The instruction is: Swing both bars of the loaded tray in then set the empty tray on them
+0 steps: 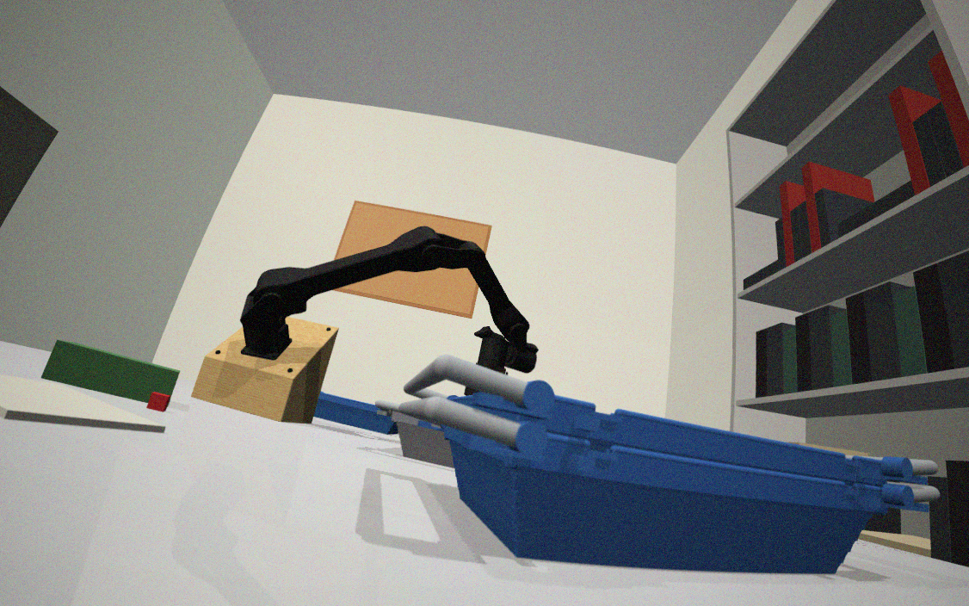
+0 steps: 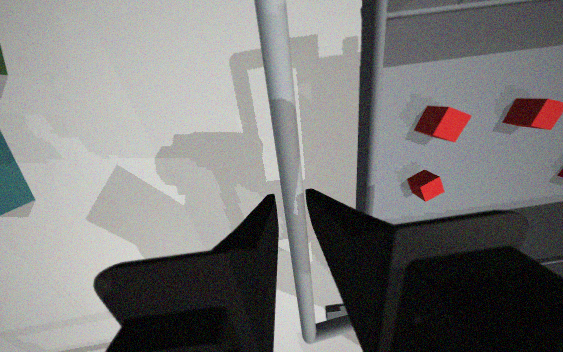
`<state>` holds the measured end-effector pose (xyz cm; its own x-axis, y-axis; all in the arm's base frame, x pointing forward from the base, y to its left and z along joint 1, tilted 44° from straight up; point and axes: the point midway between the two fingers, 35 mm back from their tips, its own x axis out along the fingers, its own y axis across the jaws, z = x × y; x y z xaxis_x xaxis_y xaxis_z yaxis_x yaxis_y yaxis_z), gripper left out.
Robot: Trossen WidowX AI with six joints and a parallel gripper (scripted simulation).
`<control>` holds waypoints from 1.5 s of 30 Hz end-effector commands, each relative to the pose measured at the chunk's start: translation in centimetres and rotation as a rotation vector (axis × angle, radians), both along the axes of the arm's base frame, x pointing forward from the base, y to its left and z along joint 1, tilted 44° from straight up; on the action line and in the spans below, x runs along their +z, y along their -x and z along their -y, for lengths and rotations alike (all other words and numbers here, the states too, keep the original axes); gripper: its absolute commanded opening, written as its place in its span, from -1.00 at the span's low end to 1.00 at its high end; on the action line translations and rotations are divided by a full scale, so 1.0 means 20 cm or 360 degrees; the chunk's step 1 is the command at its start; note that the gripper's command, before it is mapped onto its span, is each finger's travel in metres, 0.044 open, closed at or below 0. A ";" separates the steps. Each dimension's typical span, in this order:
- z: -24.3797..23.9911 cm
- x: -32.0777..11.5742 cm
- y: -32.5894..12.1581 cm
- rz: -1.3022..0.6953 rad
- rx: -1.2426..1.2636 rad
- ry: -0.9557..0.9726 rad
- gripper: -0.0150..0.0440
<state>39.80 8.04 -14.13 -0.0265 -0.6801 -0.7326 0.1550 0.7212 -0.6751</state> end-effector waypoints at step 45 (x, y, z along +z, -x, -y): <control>0.09 0.40 0.04 -0.0005 0.0011 0.0009 -0.19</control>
